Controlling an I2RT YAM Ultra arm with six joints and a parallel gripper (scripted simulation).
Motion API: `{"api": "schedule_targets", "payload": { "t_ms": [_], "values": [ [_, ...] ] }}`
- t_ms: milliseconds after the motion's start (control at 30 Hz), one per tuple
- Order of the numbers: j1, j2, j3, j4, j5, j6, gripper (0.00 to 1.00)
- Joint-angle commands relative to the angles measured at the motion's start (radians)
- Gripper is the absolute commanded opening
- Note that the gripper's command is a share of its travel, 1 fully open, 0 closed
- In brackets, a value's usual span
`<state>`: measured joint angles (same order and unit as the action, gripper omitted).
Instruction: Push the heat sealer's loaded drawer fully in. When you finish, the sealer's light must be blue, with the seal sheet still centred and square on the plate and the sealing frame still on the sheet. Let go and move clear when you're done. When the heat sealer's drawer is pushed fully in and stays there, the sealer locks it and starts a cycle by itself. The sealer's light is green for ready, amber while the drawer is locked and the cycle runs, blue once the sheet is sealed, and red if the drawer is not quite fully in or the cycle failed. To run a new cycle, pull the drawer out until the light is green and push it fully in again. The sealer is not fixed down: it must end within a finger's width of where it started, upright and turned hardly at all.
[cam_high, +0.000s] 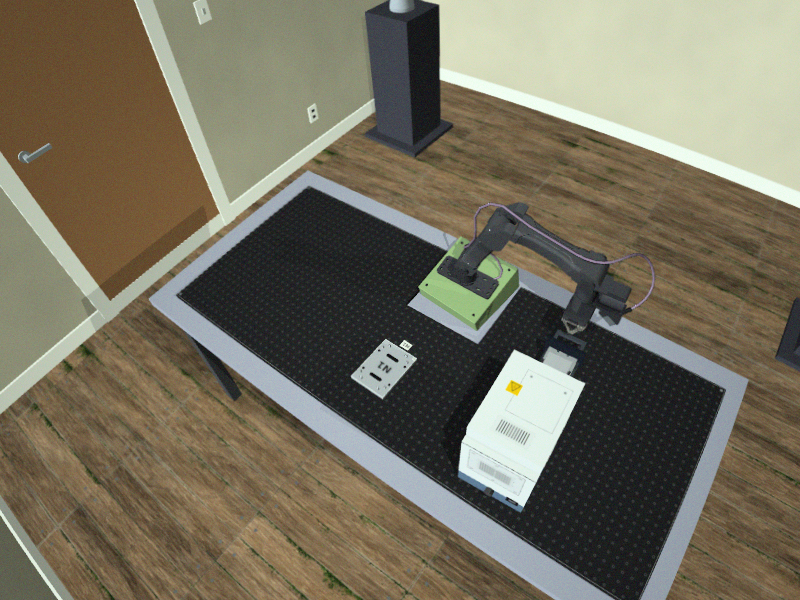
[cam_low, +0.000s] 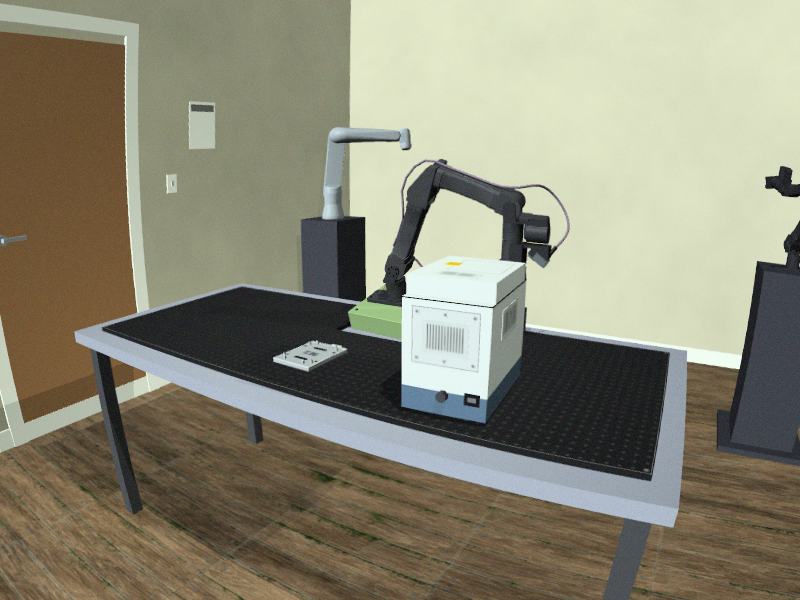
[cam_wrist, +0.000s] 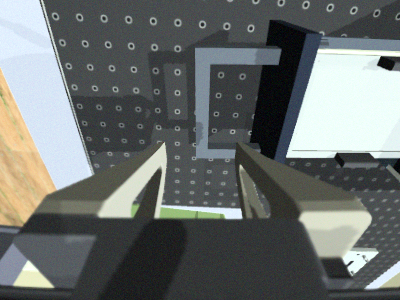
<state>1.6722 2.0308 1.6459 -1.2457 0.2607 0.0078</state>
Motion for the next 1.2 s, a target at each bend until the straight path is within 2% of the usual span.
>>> {"api": "schedule_targets", "payload": {
  "t_ms": [0,800,900,967,1167],
  "values": [
    [0.006,0.001,0.043,-0.009,0.004,0.003,0.45],
    [0.006,0.001,0.043,-0.009,0.004,0.003,0.45],
    [-0.008,0.012,0.027,0.031,0.005,-0.008,0.45],
    [-0.012,0.010,-0.025,0.042,0.005,-0.012,0.45],
    [-0.011,0.016,-0.046,0.067,0.004,-0.016,0.45]
  ]
}}
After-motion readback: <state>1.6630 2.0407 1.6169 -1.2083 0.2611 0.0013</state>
